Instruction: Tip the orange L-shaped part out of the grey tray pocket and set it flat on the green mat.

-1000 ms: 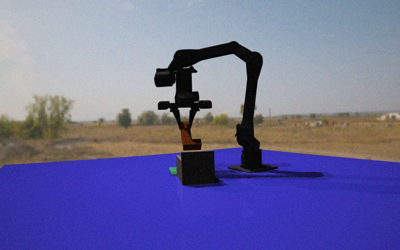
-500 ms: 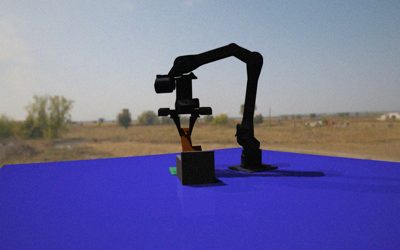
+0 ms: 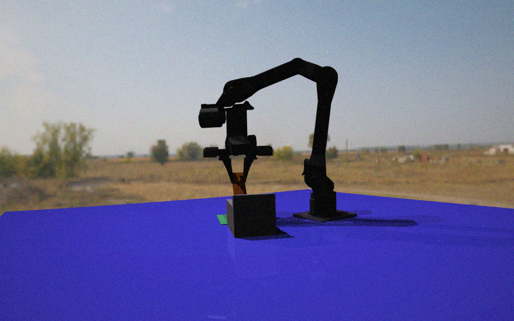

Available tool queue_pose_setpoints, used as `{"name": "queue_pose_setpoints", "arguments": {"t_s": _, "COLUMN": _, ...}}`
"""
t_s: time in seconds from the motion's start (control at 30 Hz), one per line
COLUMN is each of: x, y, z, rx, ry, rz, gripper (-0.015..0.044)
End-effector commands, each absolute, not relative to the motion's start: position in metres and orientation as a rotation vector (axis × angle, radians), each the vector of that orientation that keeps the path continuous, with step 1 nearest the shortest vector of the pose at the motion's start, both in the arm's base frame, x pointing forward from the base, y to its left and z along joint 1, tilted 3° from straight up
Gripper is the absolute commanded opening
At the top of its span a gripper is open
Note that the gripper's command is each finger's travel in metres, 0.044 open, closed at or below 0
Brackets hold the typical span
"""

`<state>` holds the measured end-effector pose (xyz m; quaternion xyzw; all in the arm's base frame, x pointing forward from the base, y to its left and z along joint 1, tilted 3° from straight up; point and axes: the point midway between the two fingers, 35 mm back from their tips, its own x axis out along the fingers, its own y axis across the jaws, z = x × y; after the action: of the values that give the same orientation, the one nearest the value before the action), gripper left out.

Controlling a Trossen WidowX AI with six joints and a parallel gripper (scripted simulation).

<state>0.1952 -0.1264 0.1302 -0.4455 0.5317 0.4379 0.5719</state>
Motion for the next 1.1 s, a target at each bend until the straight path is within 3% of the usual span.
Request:
{"name": "queue_pose_setpoints", "arguments": {"t_s": 0.0, "x": 0.196, "y": -0.126, "z": 0.123, "rx": -1.041, "ry": 1.246, "rz": 1.024, "gripper": 0.0}}
{"name": "queue_pose_setpoints", "arguments": {"t_s": 0.73, "x": 0.196, "y": -0.125, "z": 0.107, "rx": -1.045, "ry": 1.247, "rz": 1.029, "gripper": 0.0}}
{"name": "queue_pose_setpoints", "arguments": {"t_s": 1.07, "x": 0.196, "y": -0.126, "z": 0.109, "rx": -1.045, "ry": 1.247, "rz": 1.029, "gripper": 0.0262}}
